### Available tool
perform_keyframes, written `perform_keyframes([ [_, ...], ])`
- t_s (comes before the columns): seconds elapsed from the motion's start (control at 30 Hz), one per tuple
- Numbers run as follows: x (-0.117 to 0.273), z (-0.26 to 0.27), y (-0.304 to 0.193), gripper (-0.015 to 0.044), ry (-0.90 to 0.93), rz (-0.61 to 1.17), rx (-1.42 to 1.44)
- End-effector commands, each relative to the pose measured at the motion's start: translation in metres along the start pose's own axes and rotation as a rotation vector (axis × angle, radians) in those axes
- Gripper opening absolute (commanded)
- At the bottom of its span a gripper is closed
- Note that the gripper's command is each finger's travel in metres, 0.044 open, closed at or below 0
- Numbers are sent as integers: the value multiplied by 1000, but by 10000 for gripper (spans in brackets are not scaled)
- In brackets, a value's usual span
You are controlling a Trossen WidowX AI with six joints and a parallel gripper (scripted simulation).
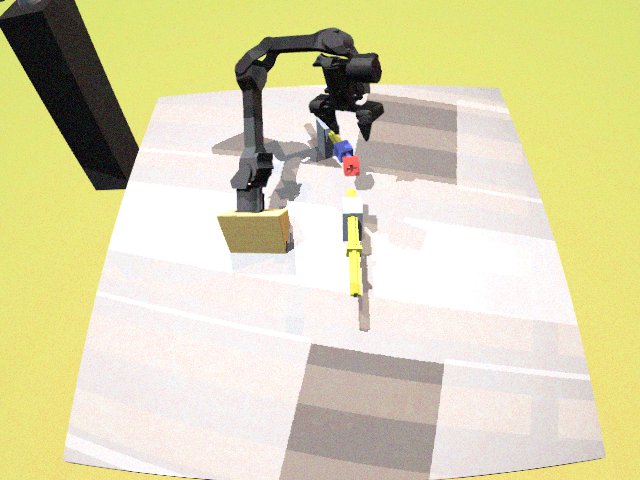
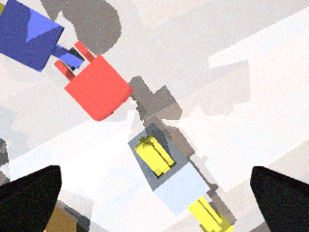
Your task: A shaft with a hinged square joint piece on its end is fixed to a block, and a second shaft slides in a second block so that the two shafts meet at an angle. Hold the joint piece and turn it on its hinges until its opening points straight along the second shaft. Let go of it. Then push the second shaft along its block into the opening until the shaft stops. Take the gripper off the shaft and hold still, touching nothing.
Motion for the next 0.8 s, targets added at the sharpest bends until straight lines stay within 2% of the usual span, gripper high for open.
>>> perform_keyframes([
  [0.0, -11, -17, -17, 440, 60, -8, -4],
  [0.17, -40, -42, -53, 440, 189, -34, 7],
  [0.4, -42, -42, -54, 440, 194, -33, -11],
  [0.77, -45, -41, -53, 440, 192, 10, -312],
])
Point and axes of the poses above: the point midway between the two fingers, 35 mm back from their tips, its own x axis back along the fingers, its own z axis across the jaws, y = z × x, the point moved 6 cm from there along x, back along the fingers, and after that the axes turned 11 degrees about x, right-handed, at the moved point
